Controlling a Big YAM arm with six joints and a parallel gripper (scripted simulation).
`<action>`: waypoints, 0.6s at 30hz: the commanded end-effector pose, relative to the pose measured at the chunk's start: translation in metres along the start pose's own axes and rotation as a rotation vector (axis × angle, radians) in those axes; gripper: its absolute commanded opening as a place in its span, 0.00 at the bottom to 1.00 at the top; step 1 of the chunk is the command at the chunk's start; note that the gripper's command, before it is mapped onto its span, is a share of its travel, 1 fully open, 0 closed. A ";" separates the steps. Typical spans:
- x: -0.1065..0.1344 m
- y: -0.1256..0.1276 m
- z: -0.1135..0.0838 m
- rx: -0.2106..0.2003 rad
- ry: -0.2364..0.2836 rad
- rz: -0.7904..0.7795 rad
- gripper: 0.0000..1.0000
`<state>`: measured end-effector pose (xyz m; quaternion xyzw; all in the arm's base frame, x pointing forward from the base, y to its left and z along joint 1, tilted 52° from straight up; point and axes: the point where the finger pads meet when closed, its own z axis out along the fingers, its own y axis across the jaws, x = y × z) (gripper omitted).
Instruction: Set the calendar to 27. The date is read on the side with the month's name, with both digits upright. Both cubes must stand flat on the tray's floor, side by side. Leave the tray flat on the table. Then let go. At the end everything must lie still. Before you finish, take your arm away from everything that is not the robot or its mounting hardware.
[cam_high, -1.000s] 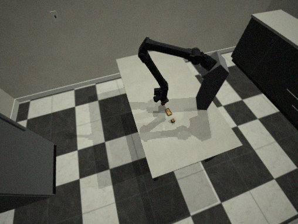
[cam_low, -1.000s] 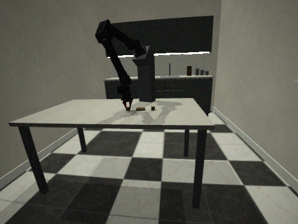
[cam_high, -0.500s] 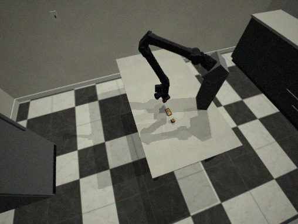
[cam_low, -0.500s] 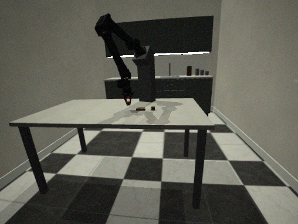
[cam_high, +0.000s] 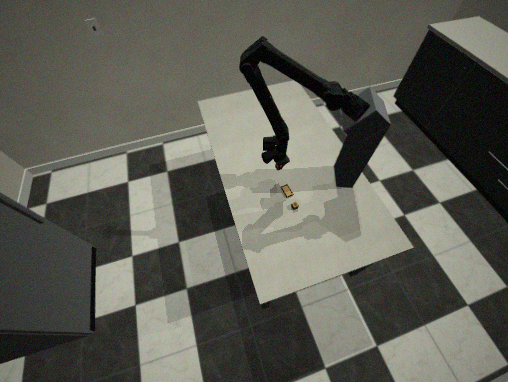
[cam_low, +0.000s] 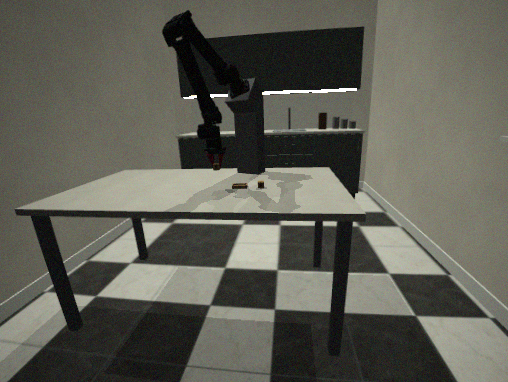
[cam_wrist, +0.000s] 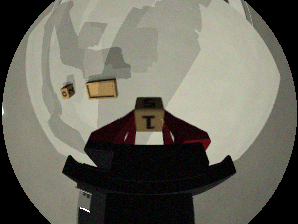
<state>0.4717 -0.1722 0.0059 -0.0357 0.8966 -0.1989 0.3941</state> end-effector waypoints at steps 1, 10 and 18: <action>0.009 0.009 0.002 -0.014 0.022 0.000 0.27; 0.019 0.089 -0.007 -0.022 0.034 -0.002 0.27; 0.018 0.141 -0.014 -0.015 0.014 -0.001 0.27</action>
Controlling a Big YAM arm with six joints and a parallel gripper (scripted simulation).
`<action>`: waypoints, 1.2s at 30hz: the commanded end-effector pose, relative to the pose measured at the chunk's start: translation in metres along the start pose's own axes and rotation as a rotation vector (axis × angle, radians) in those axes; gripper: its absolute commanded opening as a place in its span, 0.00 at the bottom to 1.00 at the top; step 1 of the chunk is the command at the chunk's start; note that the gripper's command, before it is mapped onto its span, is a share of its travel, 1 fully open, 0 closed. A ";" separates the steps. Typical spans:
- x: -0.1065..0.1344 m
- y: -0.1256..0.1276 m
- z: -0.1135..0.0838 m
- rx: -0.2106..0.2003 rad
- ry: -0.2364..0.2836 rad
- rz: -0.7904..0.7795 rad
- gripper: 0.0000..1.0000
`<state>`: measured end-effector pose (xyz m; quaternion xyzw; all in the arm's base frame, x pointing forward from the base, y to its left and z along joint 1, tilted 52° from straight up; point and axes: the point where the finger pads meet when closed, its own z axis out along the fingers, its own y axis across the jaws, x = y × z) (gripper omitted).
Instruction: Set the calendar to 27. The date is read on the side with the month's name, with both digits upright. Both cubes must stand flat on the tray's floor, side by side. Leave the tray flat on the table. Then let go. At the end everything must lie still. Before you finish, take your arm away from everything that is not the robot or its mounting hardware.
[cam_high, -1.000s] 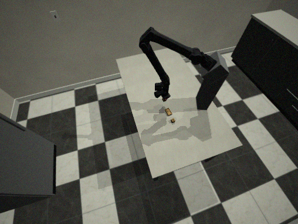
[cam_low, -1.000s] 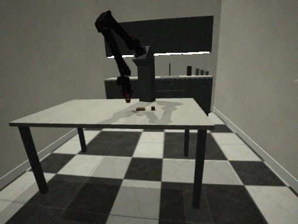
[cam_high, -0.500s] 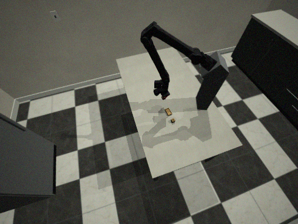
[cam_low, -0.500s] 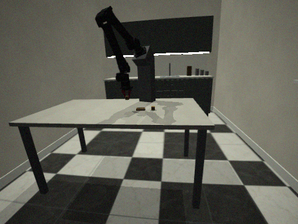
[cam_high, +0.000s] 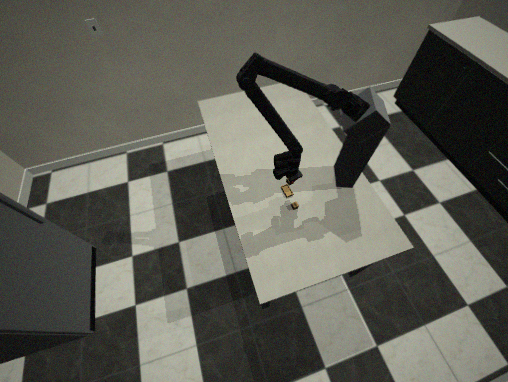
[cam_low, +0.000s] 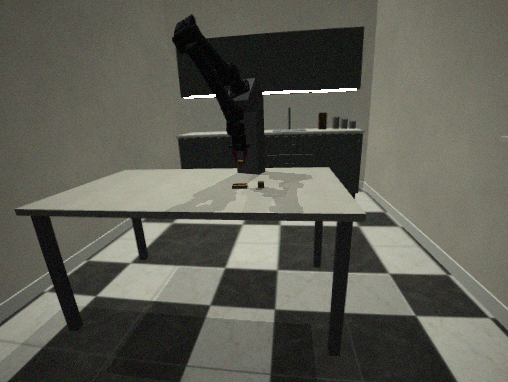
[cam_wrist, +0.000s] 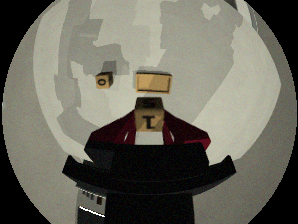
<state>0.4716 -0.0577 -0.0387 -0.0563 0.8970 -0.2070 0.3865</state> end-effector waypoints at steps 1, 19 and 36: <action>0.008 0.019 -0.002 -0.011 0.001 0.047 0.27; 0.005 0.006 0.009 0.005 -0.002 0.058 0.27; 0.005 0.006 0.051 0.005 -0.001 0.048 0.27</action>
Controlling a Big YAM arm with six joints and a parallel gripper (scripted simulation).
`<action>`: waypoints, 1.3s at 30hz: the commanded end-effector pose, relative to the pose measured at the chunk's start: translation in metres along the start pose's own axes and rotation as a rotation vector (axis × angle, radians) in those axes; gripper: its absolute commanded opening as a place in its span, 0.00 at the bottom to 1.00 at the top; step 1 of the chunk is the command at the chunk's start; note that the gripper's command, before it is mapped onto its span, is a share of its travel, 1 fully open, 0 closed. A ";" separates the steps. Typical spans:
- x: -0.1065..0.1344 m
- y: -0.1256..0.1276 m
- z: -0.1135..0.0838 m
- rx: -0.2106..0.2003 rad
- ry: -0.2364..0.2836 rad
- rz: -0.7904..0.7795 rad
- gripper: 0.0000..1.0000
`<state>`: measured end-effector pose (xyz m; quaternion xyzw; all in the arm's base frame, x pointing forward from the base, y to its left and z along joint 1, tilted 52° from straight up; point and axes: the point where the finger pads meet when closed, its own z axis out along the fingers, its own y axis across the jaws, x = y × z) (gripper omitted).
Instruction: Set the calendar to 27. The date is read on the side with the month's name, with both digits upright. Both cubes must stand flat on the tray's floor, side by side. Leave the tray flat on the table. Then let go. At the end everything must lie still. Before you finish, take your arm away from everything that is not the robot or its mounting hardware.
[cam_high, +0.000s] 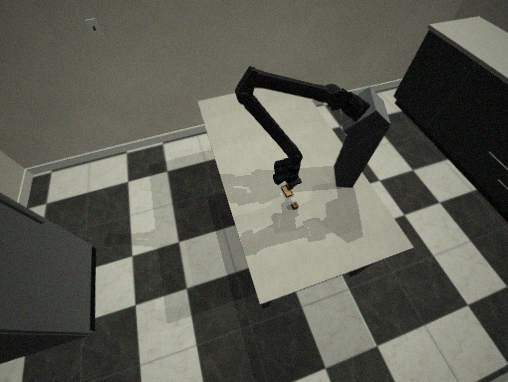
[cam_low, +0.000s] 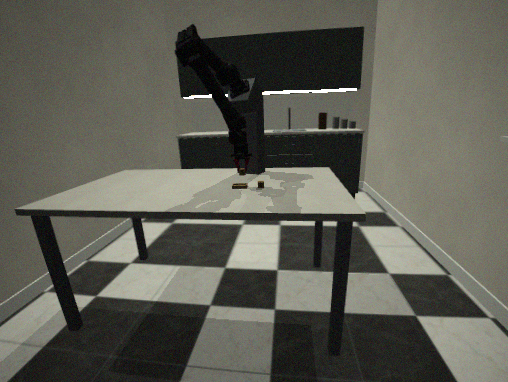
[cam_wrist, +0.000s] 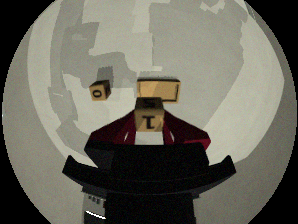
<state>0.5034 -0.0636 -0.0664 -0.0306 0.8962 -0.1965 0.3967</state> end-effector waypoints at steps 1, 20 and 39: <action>0.007 -0.002 0.012 0.003 0.008 -0.011 0.27; 0.018 0.001 0.022 -0.005 0.028 -0.018 0.27; 0.018 0.001 0.022 -0.005 0.028 -0.018 0.27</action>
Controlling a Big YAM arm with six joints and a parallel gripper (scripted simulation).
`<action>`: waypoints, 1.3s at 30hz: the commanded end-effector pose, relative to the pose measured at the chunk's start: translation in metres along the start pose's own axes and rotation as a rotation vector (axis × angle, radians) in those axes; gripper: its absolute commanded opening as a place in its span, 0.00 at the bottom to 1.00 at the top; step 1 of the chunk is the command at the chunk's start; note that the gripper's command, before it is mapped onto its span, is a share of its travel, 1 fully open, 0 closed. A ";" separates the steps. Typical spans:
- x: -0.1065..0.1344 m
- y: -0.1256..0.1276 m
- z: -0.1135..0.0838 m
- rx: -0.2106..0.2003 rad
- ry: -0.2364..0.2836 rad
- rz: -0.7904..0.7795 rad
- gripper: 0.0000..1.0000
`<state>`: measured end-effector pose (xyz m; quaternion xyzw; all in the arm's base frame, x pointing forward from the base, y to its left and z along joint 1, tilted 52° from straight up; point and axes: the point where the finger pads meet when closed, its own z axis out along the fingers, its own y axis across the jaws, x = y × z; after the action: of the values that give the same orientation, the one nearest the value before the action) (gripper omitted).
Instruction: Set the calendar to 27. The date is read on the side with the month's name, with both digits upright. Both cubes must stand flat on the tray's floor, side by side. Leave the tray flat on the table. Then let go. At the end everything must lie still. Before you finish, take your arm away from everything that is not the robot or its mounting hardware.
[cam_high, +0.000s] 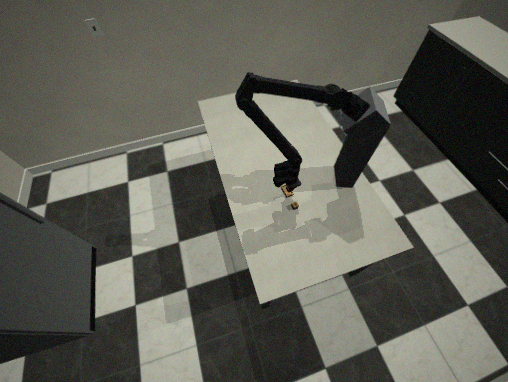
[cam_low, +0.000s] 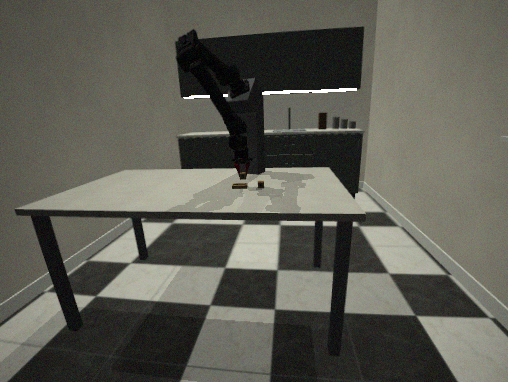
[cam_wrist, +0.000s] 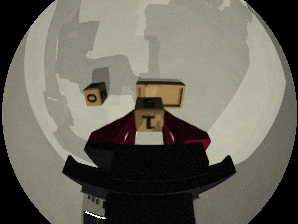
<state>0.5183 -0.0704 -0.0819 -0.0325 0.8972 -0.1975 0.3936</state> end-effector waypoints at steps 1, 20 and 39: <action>0.016 0.000 0.000 -0.005 0.023 -0.013 0.27; 0.017 -0.001 -0.001 -0.006 0.025 -0.019 0.27; 0.018 0.000 -0.002 -0.007 0.026 -0.021 0.27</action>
<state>0.5182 -0.0718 -0.0820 -0.0351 0.8973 -0.1987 0.3927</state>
